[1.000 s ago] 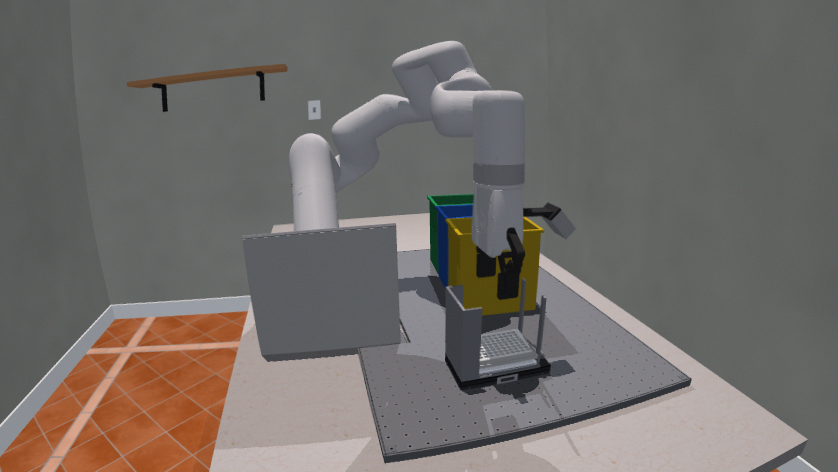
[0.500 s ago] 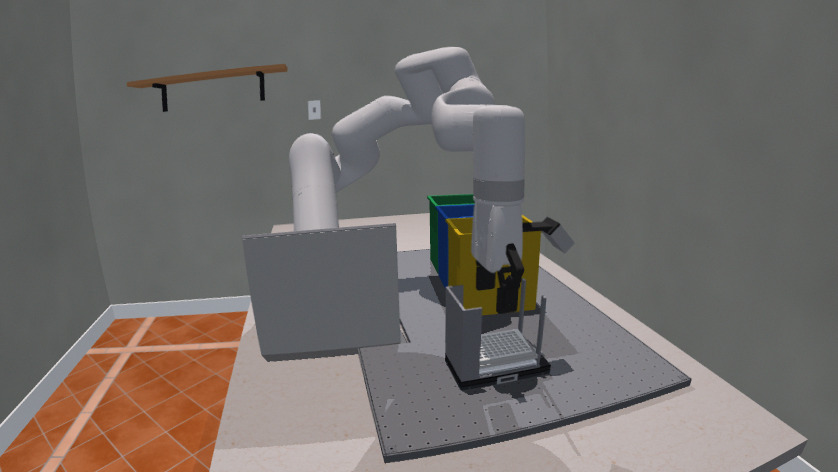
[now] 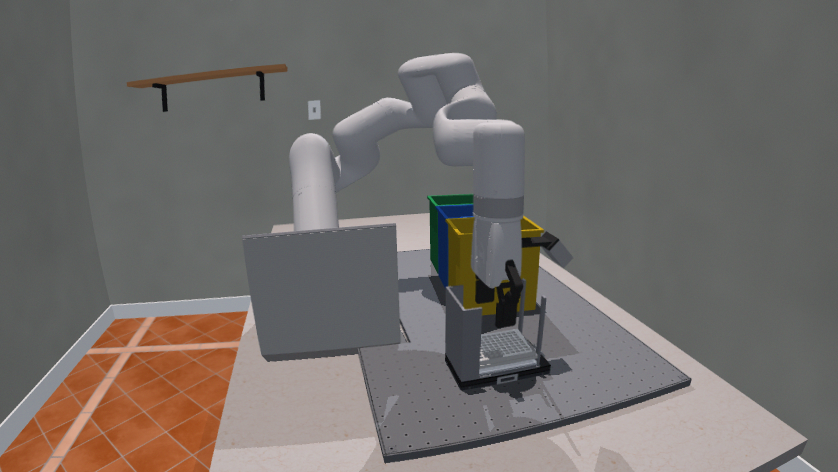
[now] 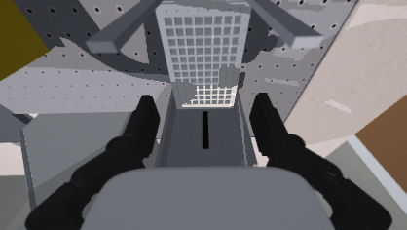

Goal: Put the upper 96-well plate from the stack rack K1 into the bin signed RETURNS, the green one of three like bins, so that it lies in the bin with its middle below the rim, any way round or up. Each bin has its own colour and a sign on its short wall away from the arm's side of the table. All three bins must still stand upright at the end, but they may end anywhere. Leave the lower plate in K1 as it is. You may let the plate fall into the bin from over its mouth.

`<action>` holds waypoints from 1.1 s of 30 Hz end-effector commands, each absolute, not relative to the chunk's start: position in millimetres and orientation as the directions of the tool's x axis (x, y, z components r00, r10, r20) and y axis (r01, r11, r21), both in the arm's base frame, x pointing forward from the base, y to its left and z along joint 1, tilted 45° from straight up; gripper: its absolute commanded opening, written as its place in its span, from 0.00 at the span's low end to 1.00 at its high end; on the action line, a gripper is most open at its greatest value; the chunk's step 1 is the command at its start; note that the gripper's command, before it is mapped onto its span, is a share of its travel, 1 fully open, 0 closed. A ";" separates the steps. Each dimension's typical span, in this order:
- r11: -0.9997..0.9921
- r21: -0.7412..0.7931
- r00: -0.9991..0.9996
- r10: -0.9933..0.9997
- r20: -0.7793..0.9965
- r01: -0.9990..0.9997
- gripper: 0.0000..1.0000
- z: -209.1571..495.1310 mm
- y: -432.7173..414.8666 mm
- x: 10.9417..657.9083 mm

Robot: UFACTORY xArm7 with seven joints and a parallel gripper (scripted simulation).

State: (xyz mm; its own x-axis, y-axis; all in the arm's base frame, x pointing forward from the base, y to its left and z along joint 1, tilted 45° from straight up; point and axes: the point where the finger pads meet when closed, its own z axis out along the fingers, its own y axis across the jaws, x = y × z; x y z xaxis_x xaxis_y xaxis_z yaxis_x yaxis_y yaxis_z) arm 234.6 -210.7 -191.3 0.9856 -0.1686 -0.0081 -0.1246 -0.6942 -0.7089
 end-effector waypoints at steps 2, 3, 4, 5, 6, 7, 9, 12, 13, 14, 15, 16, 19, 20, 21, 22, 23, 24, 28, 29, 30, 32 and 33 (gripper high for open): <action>-0.698 -0.705 0.985 -0.171 -0.006 -0.125 1.00 -193.2 -211.1 235.1; -0.698 -0.705 0.985 -0.171 -0.006 -0.125 1.00 -194.3 -210.0 235.2; -0.698 -0.705 0.985 -0.171 -0.006 -0.125 1.00 -195.6 -208.8 235.5; -0.698 -0.705 0.985 -0.171 -0.006 -0.125 1.00 -196.8 -207.6 235.6; -0.698 -0.705 0.985 -0.171 -0.006 -0.125 1.00 -197.9 -206.5 235.8; -0.698 -0.705 0.985 -0.171 -0.006 -0.125 1.00 -199.1 -205.3 236.0; -0.698 -0.705 0.985 -0.171 -0.006 -0.125 1.00 -201.5 -203.0 236.4; -0.698 -0.705 0.985 -0.171 -0.006 -0.125 1.00 -205.0 -199.5 237.0; -0.698 -0.705 0.985 -0.171 -0.006 -0.125 1.00 -206.2 -198.3 237.2; -0.698 -0.705 0.985 -0.171 -0.006 -0.125 1.00 -207.4 -197.2 237.4; -0.698 -0.705 0.985 -0.171 -0.006 -0.125 1.00 -208.6 -196.0 237.6; -0.698 -0.705 0.985 -0.171 -0.006 -0.125 1.00 -208.6 -196.0 237.6; -0.698 -0.705 0.985 -0.171 -0.006 -0.125 1.00 -210.9 -193.7 238.0; -0.698 -0.705 0.985 -0.171 -0.006 -0.125 1.00 -212.0 -192.6 238.1; -0.698 -0.705 0.985 -0.171 -0.006 -0.125 1.00 -213.3 -191.3 238.4; -0.698 -0.705 0.985 -0.171 -0.006 -0.125 1.00 -214.5 -190.2 238.5; -0.698 -0.705 0.985 -0.171 -0.006 -0.125 1.00 -215.6 -189.0 238.7; -0.698 -0.705 0.985 -0.171 -0.006 -0.125 1.00 -216.8 -187.9 238.9; -0.698 -0.705 0.985 -0.171 -0.006 -0.125 1.00 -221.6 -183.2 239.7; -0.698 -0.705 0.985 -0.171 -0.006 -0.125 1.00 -222.0 -182.8 239.8; -0.698 -0.705 0.985 -0.171 -0.006 -0.125 1.00 -222.0 -182.7 239.8; -0.698 -0.705 0.985 -0.171 -0.006 -0.125 1.00 -222.0 -182.7 239.8; -0.698 -0.705 0.985 -0.171 -0.006 -0.125 1.00 -222.0 -182.7 239.8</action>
